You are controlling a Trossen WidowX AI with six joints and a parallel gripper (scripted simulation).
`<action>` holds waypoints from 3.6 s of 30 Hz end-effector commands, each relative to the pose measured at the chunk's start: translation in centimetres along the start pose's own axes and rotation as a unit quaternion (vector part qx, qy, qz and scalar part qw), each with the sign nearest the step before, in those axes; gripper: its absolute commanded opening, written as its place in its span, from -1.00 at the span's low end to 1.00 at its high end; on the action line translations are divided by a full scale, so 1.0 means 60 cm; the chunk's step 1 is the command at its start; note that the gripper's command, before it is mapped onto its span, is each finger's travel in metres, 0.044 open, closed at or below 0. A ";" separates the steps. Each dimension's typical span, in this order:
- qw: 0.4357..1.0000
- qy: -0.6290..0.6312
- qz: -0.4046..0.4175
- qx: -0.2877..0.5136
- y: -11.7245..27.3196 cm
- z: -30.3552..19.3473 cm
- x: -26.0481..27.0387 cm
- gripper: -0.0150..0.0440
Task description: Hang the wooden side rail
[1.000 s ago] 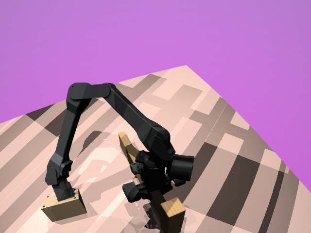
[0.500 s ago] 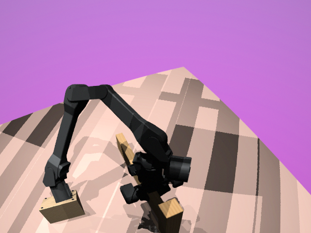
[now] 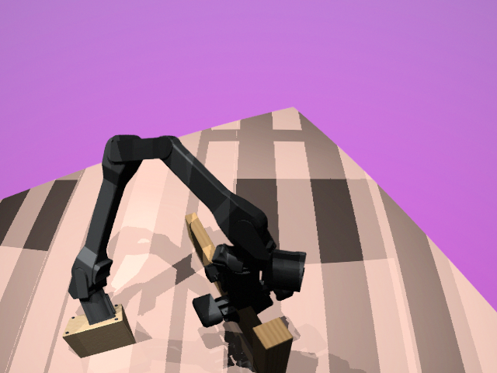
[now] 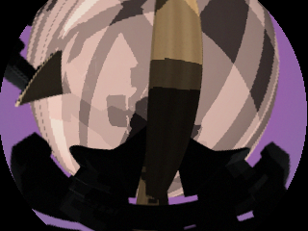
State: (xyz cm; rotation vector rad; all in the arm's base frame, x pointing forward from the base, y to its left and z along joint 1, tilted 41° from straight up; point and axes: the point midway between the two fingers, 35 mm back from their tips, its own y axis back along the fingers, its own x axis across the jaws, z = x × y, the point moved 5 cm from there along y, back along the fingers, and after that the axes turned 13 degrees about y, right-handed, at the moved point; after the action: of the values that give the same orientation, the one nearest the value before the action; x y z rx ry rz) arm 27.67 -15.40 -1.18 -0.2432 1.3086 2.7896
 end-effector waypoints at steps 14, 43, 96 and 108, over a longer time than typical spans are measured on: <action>1.000 -0.001 0.001 0.006 -0.004 -0.004 0.001 -0.49; 1.000 -0.001 0.001 0.006 -0.012 -0.004 0.001 -0.49; 1.000 -0.001 0.001 0.006 0.052 0.023 -0.004 1.00; 1.000 -0.002 0.001 0.005 0.051 0.049 -0.009 1.00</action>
State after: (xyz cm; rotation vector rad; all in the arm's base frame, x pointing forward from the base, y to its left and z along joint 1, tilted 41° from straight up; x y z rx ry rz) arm 27.69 -15.47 3.04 -0.2521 1.3370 2.7762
